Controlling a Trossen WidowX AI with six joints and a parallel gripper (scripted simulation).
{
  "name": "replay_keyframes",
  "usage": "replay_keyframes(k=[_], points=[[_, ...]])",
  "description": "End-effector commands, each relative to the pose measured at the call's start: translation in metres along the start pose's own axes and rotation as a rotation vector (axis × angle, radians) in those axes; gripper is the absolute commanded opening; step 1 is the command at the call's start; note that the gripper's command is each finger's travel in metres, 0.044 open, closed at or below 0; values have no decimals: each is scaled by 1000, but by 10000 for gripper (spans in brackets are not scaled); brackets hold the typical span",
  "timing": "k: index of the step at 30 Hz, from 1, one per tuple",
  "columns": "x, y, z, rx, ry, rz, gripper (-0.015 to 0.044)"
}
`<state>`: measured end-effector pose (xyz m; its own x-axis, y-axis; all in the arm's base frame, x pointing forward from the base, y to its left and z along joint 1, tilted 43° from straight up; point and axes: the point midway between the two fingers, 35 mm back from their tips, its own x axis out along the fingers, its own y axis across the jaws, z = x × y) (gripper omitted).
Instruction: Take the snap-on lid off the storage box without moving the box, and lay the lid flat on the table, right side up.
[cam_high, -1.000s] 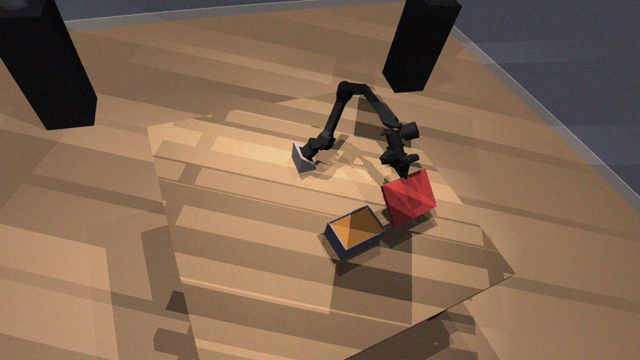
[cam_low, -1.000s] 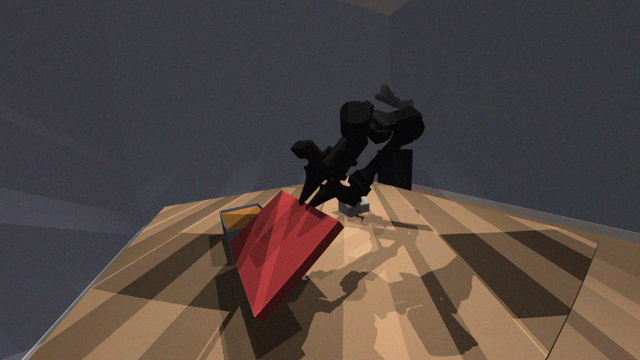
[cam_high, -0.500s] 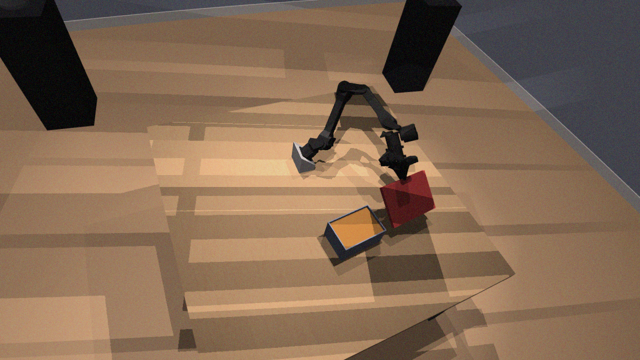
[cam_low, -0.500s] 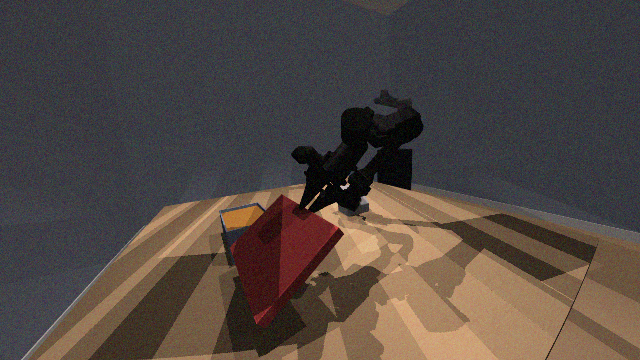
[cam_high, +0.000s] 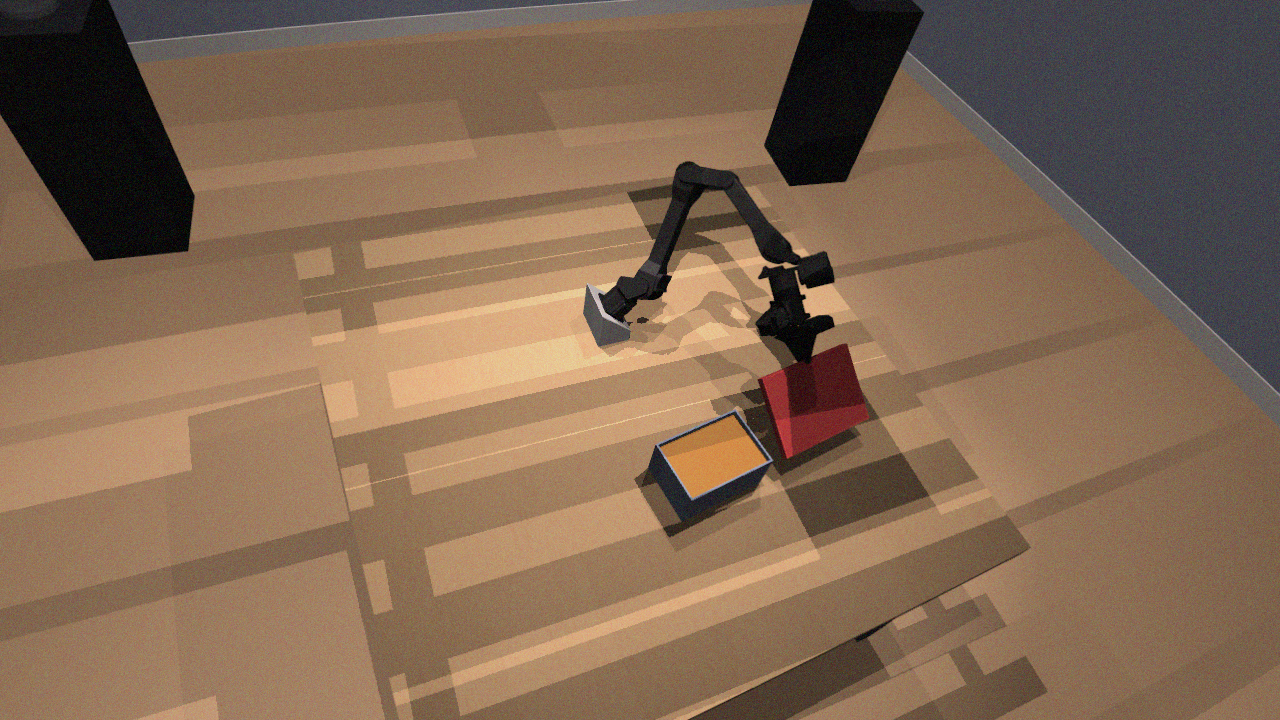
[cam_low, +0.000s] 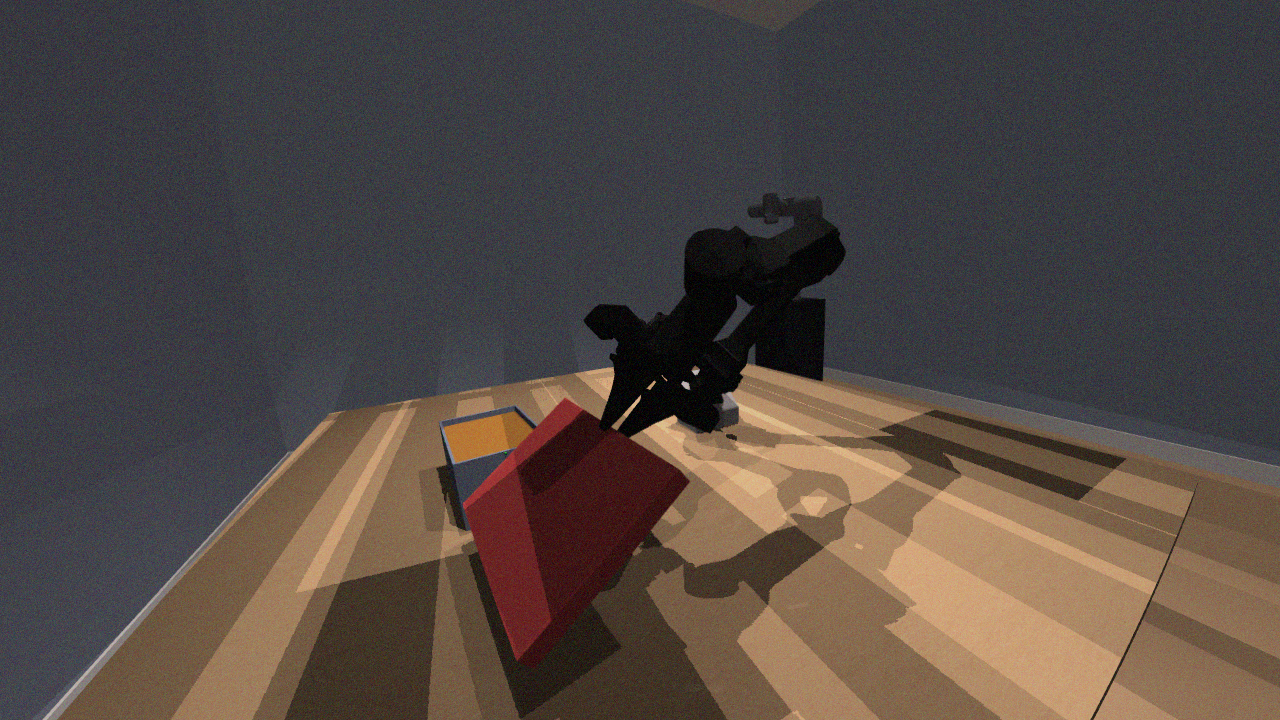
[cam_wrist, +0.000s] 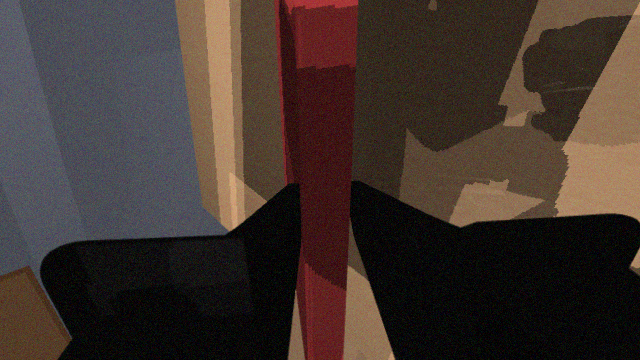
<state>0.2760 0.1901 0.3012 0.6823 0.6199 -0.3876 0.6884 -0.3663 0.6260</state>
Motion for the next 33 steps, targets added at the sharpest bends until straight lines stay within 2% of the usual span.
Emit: replay_keyframes(k=[1,33], points=[[2,0,0,5,-4,13,0],[18,-19,0,6,-3,13,0]])
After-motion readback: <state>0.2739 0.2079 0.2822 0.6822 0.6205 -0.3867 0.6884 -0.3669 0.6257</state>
